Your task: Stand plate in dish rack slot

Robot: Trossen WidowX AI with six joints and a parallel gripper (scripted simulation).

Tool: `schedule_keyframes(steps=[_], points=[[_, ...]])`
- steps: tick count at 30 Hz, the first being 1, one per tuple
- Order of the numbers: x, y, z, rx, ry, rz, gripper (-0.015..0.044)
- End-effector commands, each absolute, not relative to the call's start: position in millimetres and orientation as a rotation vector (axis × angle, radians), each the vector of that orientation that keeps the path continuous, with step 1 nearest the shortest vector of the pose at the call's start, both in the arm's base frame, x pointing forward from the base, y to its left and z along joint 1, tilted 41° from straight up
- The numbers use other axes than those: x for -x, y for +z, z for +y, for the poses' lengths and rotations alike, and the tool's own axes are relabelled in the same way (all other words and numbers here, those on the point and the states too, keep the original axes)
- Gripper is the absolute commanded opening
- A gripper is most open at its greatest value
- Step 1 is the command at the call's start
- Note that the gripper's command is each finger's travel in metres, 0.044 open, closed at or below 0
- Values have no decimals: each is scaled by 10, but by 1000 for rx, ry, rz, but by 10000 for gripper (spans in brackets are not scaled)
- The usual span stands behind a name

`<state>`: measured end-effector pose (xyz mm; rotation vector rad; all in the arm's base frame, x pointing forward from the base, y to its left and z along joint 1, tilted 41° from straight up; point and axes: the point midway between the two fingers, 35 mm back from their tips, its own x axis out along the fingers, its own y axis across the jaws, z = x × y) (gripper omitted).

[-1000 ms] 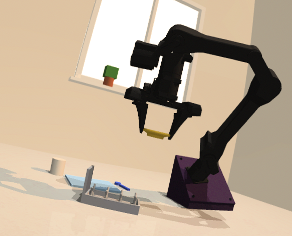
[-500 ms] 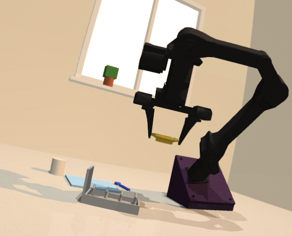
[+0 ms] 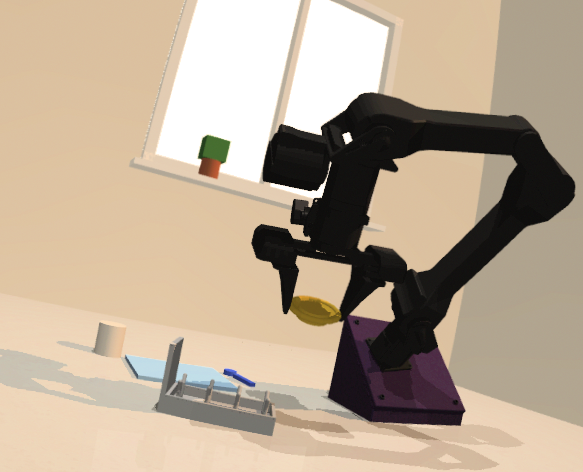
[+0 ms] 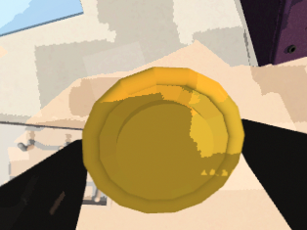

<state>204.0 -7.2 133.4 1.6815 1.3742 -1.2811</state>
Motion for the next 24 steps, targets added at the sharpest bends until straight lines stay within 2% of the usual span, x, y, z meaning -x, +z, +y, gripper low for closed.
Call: schedule_keyframes(steps=[1,24], points=[[-2029,1224,-61,-1580,-1280,1340,0],[-2134,789,2,-1097,-1175,1071,0]])
